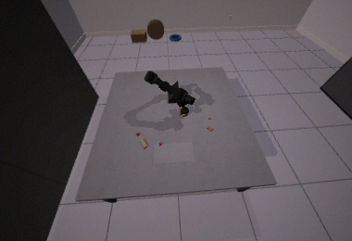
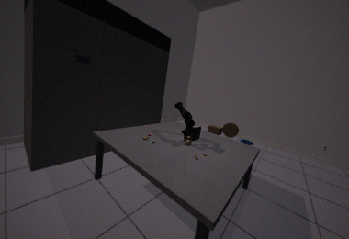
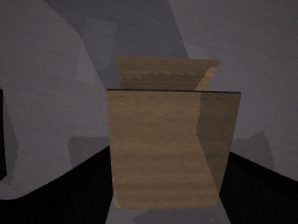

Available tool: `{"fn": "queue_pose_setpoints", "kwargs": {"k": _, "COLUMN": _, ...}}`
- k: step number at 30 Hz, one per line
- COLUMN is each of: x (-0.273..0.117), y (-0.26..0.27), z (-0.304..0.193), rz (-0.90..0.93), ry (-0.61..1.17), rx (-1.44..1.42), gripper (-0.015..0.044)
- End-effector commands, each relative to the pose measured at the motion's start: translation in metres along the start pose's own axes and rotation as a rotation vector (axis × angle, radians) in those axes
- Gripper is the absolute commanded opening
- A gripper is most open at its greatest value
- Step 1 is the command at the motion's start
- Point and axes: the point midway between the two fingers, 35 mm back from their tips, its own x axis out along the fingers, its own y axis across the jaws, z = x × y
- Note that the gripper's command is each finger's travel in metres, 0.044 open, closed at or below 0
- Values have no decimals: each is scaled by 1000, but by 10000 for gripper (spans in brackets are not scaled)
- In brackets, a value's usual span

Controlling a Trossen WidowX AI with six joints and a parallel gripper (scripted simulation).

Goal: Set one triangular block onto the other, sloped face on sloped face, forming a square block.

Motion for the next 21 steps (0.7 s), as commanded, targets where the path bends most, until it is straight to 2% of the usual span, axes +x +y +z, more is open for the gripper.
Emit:
{"fn": "queue_pose_setpoints", "kwargs": {"k": 1, "x": 0, "y": -1, "z": 0, "rz": -6, "ry": 4, "rx": -2, "gripper": 0}}
{"fn": "queue_pose_setpoints", "kwargs": {"k": 21, "x": 8, "y": -1, "z": 3, "rz": -8, "ry": 4, "rx": -1, "gripper": 0}}
